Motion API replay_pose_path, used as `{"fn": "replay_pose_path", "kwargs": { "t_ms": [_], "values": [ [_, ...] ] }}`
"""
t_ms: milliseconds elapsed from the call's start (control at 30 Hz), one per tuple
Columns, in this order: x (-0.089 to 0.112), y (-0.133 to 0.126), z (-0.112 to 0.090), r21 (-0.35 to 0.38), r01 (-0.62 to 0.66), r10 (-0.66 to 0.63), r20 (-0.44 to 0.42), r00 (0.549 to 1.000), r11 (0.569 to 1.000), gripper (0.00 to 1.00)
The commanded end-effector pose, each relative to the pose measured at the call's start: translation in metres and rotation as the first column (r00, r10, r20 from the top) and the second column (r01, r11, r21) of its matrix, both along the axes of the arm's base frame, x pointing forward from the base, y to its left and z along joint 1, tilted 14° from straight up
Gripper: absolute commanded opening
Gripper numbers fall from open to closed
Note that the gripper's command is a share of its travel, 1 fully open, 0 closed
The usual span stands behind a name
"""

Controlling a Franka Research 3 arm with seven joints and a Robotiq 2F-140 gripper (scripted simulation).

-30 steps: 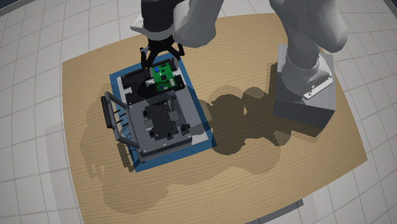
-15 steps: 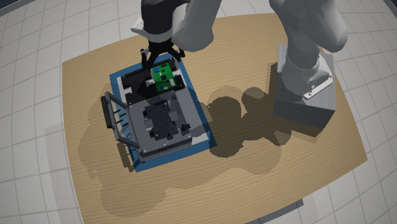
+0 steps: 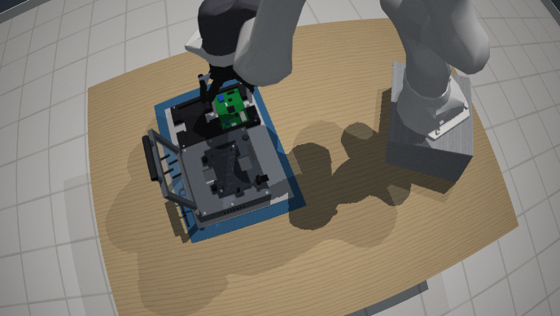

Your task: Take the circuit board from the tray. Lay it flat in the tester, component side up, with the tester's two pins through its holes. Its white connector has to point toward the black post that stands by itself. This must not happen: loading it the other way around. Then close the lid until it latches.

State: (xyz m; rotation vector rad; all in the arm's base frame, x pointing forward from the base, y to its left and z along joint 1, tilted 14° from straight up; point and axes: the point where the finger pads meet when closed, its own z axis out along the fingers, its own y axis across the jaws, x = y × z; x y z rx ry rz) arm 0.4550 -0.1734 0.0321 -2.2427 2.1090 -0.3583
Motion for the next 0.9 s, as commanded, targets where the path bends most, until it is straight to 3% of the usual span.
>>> {"fn": "replay_pose_path", "kwargs": {
  "t_ms": [0,867],
  "values": [
    [0.0062,-0.0028,-0.0017,0.001,-0.042,0.042,0.011,0.999,0.999,0.58],
    [0.008,-0.0034,-0.0072,0.001,-0.042,0.042,0.011,0.999,0.999,0.58]
  ]
}}
